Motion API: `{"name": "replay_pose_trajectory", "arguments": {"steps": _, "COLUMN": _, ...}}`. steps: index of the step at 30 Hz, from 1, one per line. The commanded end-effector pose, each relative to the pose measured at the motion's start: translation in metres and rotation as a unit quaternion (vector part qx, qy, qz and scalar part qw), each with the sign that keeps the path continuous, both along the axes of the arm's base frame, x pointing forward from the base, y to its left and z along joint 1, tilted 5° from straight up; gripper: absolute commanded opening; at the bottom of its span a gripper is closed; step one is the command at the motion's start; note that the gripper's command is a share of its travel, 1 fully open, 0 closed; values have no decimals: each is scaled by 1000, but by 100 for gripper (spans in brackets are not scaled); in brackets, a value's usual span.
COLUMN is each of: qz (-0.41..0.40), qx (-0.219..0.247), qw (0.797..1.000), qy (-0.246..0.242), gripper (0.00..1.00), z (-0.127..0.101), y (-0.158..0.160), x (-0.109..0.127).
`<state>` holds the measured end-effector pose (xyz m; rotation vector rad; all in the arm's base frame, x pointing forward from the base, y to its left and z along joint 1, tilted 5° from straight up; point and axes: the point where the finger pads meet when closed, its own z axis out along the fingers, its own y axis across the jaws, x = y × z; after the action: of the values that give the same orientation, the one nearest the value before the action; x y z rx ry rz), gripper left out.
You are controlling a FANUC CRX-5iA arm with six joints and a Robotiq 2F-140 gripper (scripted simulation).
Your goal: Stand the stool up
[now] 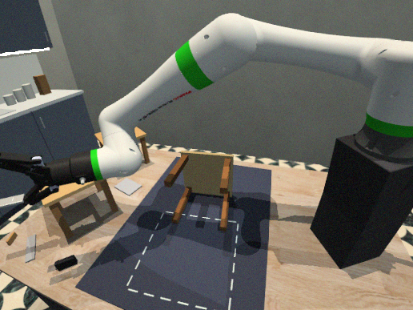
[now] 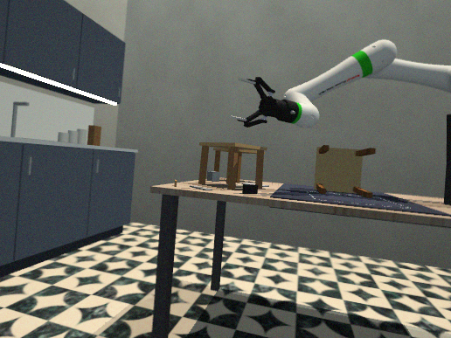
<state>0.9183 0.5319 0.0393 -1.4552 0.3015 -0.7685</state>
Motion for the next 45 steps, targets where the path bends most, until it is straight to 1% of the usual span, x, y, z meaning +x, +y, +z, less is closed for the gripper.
{"name": "replay_pose_trajectory", "arguments": {"steps": 1, "qz": 0, "qx": 1, "qw": 1000, "qy": -1, "gripper": 100, "z": 2, "y": 0, "x": 0}}
{"name": "replay_pose_trajectory", "arguments": {"steps": 18, "qz": 0, "qx": 1, "qw": 1000, "qy": -1, "gripper": 100, "z": 2, "y": 0, "x": 0}}
{"name": "replay_pose_trajectory", "arguments": {"steps": 22, "qz": 7, "qx": -8, "qw": 1000, "qy": -5, "gripper": 100, "z": 1, "y": -5, "x": -3}}
{"name": "replay_pose_trajectory", "arguments": {"steps": 25, "qz": 26, "qx": -32, "qw": 999, "qy": -16, "gripper": 100, "z": -3, "y": -18, "x": -13}}
{"name": "replay_pose_trajectory", "arguments": {"steps": 28, "qz": 62, "qx": -76, "qw": 995, "qy": -35, "gripper": 100, "z": -10, "y": -44, "x": -30}}
{"name": "replay_pose_trajectory", "arguments": {"steps": 29, "qz": 62, "qx": -76, "qw": 995, "qy": -35, "gripper": 100, "z": -10, "y": -44, "x": -30}}
{"name": "replay_pose_trajectory", "arguments": {"steps": 30, "qz": 78, "qx": -96, "qw": 991, "qy": -45, "gripper": 100, "z": -12, "y": -56, "x": -38}}
{"name": "replay_pose_trajectory", "arguments": {"steps": 31, "qz": 78, "qx": -96, "qw": 991, "qy": -45, "gripper": 100, "z": -12, "y": -56, "x": -38}}
{"name": "replay_pose_trajectory", "arguments": {"steps": 32, "qz": 97, "qx": -119, "qw": 987, "qy": -57, "gripper": 100, "z": -15, "y": -70, "x": -47}}
{"name": "replay_pose_trajectory", "arguments": {"steps": 34, "qz": 97, "qx": -119, "qw": 987, "qy": -57, "gripper": 100, "z": -15, "y": -70, "x": -47}}
{"name": "replay_pose_trajectory", "arguments": {"steps": 35, "qz": 117, "qx": -145, "qw": 980, "qy": -70, "gripper": 100, "z": -18, "y": -85, "x": -57}}
{"name": "replay_pose_trajectory", "arguments": {"steps": 36, "qz": 117, "qx": -145, "qw": 980, "qy": -70, "gripper": 100, "z": -18, "y": -85, "x": -57}}
{"name": "replay_pose_trajectory", "arguments": {"steps": 37, "qz": 140, "qx": -173, "qw": 971, "qy": -84, "gripper": 100, "z": -22, "y": -102, "x": -69}}
{"name": "replay_pose_trajectory", "arguments": {"steps": 39, "qz": 140, "qx": -173, "qw": 971, "qy": -84, "gripper": 100, "z": -22, "y": -102, "x": -69}}
{"name": "replay_pose_trajectory", "arguments": {"steps": 40, "qz": 166, "qx": -204, "qw": 960, "qy": -100, "gripper": 100, "z": -26, "y": -121, "x": -81}}
{"name": "replay_pose_trajectory", "arguments": {"steps": 42, "qz": 166, "qx": -204, "qw": 960, "qy": -100, "gripper": 100, "z": -26, "y": -121, "x": -81}}
{"name": "replay_pose_trajectory", "arguments": {"steps": 43, "qz": 193, "qx": -238, "qw": 945, "qy": -117, "gripper": 100, "z": -31, "y": -141, "x": -95}}
{"name": "replay_pose_trajectory", "arguments": {"steps": 45, "qz": 193, "qx": -238, "qw": 945, "qy": -117, "gripper": 100, "z": -31, "y": -141, "x": -95}}
